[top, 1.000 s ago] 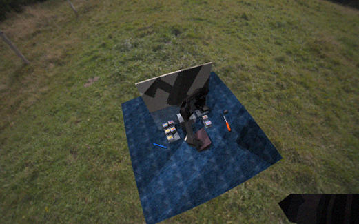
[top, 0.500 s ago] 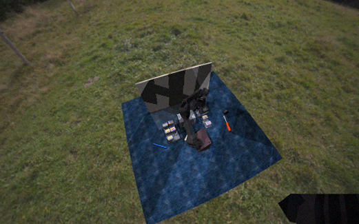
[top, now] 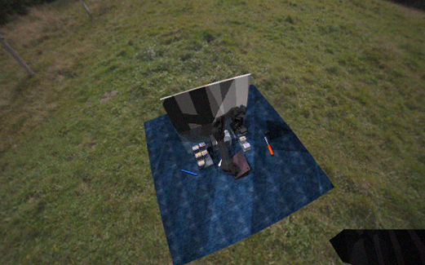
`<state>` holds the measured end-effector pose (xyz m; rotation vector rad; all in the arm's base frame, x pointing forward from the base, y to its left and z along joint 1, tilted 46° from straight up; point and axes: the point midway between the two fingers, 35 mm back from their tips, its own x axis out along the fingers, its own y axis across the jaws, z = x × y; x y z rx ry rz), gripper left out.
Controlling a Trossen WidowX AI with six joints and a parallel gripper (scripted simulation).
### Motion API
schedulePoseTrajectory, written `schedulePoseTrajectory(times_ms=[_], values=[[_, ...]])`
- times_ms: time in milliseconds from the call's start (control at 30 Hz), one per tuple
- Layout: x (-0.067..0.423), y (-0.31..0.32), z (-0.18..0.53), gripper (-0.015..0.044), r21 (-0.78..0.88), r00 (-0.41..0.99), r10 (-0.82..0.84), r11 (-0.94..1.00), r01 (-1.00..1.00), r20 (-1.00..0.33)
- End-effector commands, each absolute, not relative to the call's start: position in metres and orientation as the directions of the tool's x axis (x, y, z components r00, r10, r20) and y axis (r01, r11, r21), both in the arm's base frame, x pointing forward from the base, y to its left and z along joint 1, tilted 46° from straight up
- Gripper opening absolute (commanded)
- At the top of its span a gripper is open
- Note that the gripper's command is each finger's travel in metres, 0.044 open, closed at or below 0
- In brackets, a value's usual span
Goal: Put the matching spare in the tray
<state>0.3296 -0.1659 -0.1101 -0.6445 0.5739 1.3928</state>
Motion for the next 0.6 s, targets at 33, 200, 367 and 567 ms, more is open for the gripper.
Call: schedulePoseTrajectory(times_ms=[33, 200, 367, 567], values=[[0.3293, -0.1619, -0.1134, 0.0000, -0.073, 0.100, 0.704, 0.069, -0.995, -0.703], [0.3293, -0.1588, -0.1160, 0.0000, -0.073, 0.100, 0.705, 0.069, -0.995, -0.703], [0.3297, -0.1604, -0.1148, 0.0079, -0.075, 0.098, 0.701, 0.063, -0.995, -0.706], [0.3297, -0.1604, -0.1148, 0.0236, -0.075, 0.098, 0.701, 0.063, -0.995, -0.706]])
